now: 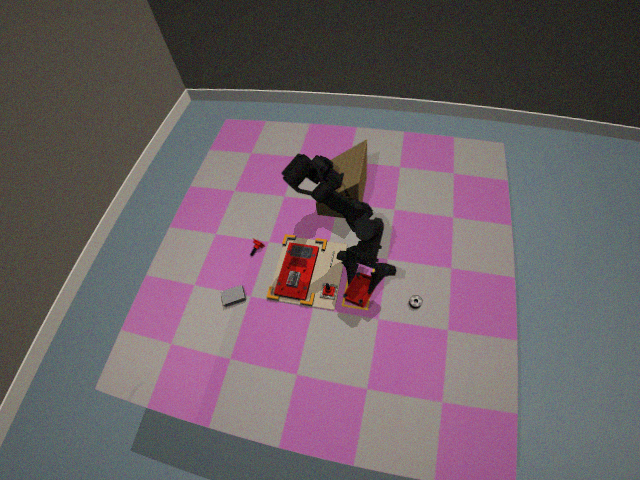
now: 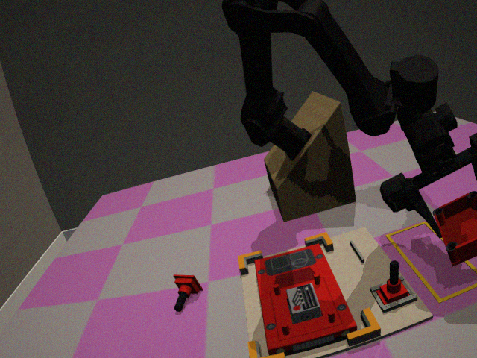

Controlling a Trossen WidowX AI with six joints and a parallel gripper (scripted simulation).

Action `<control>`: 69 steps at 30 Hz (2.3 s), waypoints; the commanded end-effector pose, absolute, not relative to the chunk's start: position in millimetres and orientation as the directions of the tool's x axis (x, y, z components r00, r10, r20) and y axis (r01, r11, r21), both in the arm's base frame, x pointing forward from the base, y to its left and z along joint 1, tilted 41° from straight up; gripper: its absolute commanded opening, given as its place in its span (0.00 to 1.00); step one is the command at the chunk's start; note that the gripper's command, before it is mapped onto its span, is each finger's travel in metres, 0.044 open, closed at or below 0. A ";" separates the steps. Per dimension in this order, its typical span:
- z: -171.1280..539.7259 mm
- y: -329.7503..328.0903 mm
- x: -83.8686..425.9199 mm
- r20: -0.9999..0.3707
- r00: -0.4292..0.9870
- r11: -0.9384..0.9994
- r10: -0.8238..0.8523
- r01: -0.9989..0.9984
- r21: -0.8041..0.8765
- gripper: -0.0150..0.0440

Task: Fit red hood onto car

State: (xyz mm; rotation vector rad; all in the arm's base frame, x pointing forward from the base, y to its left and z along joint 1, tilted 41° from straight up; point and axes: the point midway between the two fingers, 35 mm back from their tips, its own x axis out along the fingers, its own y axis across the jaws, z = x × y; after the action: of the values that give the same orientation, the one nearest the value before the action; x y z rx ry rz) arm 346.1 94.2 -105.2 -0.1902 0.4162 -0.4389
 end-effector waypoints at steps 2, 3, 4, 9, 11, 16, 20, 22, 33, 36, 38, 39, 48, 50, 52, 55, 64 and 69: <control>-105.4 94.2 346.6 -0.347 0.823 0.891 -0.450 0.437 -0.119 0.25; -105.4 94.2 346.6 -0.347 0.823 0.889 -0.450 0.449 -0.088 0.25; -105.4 94.2 346.6 -0.347 0.823 0.886 -0.450 0.460 -0.058 0.25; -105.5 94.2 346.6 -0.347 0.823 0.856 -0.450 0.508 0.094 0.25; -105.5 94.2 346.6 -0.347 0.823 0.837 -0.450 0.524 0.157 0.25; -105.5 94.2 346.6 -0.347 0.823 0.774 -0.450 0.553 0.308 0.25; -105.6 94.2 346.6 -0.347 0.823 0.708 -0.450 0.565 0.423 0.25; -105.6 94.1 346.6 -0.347 0.823 0.670 -0.450 0.568 0.478 0.25; -105.6 94.1 346.6 -0.347 0.823 0.413 -0.450 0.536 0.736 0.25; -105.6 94.1 346.6 -0.347 0.823 0.332 -0.450 0.515 0.790 0.25; -105.6 94.1 346.6 -0.347 0.823 0.275 -0.450 0.497 0.823 0.25; -105.6 94.1 346.6 -0.347 0.823 0.247 -0.450 0.488 0.838 0.25; -105.6 94.1 346.6 -0.347 0.823 0.006 -0.450 0.391 0.920 0.25; -105.7 94.1 346.6 -0.347 0.823 -0.016 -0.450 0.381 0.925 0.25; -105.9 93.9 346.5 -0.347 0.823 -0.055 -0.450 0.362 0.931 0.25; -106.7 93.4 346.2 -0.347 0.823 -0.131 -0.450 0.323 0.937 0.25; -111.3 89.9 344.4 -0.347 0.823 -0.366 -0.450 0.184 0.912 0.25; -115.8 86.4 342.8 -0.347 0.823 -0.486 -0.450 0.100 0.868 0.25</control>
State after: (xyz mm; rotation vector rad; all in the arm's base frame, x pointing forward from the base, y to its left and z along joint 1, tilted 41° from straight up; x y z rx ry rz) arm 345.0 88.8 -111.0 1.8984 -0.2343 -0.6694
